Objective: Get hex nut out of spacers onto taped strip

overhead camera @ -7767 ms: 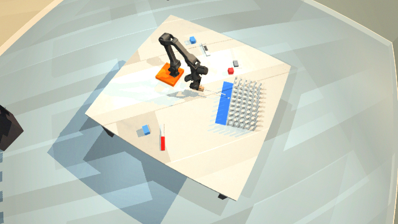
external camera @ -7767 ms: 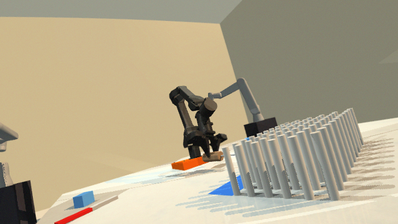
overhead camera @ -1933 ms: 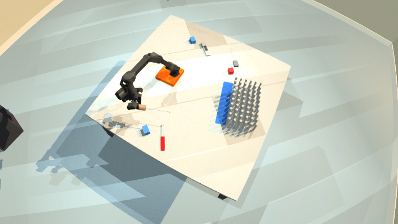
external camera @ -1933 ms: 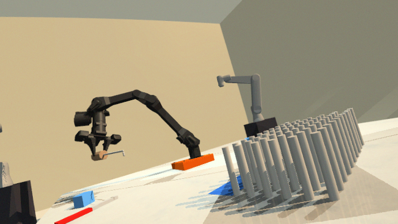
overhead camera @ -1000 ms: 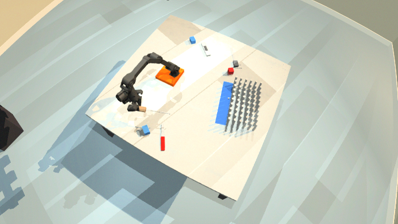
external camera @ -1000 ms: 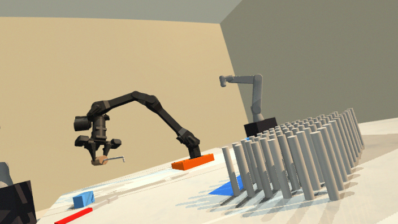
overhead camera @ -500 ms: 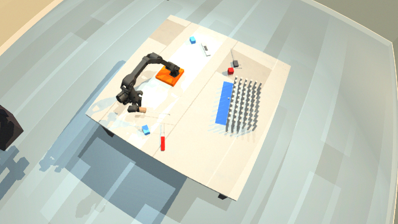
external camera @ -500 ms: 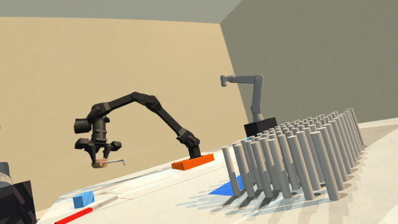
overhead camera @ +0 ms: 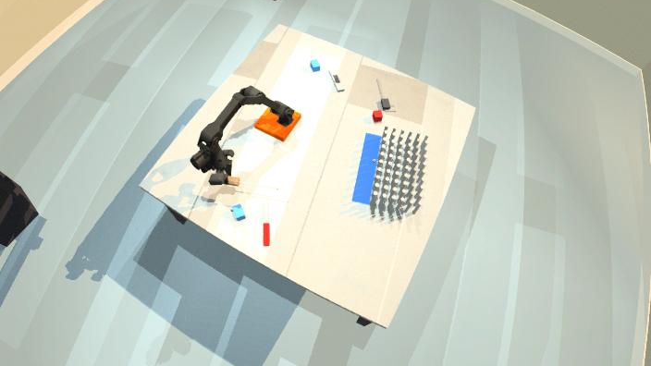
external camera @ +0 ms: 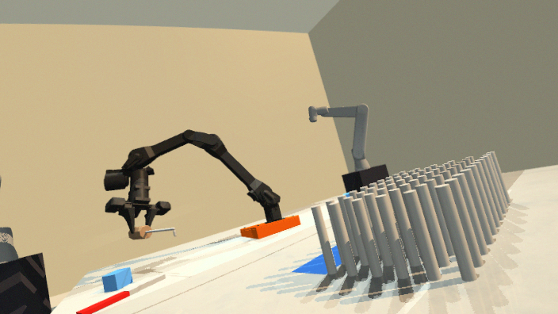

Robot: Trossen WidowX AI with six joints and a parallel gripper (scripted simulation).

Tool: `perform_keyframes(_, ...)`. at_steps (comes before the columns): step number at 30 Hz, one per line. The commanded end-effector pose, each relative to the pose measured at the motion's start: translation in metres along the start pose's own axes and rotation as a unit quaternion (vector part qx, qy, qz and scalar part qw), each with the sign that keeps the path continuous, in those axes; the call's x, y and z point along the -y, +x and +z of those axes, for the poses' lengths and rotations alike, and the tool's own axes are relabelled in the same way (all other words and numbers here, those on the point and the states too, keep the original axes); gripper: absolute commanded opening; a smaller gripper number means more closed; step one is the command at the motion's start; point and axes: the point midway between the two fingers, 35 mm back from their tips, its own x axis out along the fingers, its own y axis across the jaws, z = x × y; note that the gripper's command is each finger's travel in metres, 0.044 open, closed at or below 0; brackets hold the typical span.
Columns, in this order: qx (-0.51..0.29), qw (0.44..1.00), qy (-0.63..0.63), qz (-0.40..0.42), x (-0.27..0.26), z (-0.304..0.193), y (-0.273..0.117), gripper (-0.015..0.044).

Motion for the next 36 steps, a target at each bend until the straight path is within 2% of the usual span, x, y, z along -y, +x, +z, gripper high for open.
perform_keyframes(1,-0.004,1.000,-0.001,-0.001,0.002,0.000,0.005,0.0000)
perform_keyframes(36,-0.004,1.000,-0.001,-0.001,0.009,0.006,0.029,0.0000)
